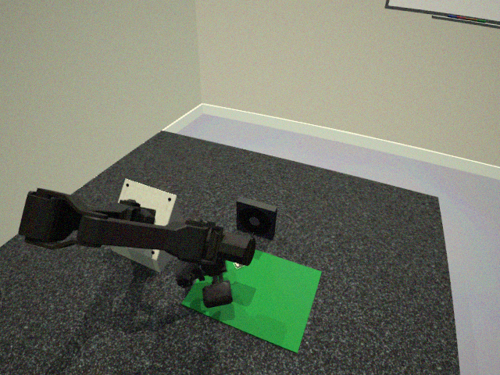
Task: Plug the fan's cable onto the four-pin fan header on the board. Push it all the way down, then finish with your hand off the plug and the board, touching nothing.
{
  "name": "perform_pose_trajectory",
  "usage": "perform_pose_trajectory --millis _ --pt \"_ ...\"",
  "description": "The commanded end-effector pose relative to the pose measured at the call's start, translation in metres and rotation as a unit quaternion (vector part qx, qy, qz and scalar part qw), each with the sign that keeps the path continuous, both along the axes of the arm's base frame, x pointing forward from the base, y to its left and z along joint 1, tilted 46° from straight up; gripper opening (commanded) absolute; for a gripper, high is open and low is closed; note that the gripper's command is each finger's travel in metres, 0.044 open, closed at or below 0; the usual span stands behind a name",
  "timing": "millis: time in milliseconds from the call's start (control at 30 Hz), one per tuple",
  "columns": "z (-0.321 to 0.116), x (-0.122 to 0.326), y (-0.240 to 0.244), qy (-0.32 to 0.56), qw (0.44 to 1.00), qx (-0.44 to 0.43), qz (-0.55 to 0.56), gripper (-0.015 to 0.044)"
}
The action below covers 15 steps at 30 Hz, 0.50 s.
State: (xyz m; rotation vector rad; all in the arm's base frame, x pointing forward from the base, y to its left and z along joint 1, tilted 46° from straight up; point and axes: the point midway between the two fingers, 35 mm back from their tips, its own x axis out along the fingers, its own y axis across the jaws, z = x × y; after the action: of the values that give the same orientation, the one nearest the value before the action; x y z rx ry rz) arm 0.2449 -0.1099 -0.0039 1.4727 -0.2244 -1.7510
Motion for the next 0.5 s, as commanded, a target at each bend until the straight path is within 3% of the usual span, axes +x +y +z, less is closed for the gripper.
perform_pose_trajectory --millis 0,267,467 --pt "0.0003 0.0002 0.0 -0.001 1.0 0.0 0.0 0.0361" --pt "0.0003 0.0002 0.0 -0.001 1.0 0.0 0.0 0.0151" --pt "0.0003 0.0002 0.0 -0.001 1.0 0.0 0.0 0.0111"
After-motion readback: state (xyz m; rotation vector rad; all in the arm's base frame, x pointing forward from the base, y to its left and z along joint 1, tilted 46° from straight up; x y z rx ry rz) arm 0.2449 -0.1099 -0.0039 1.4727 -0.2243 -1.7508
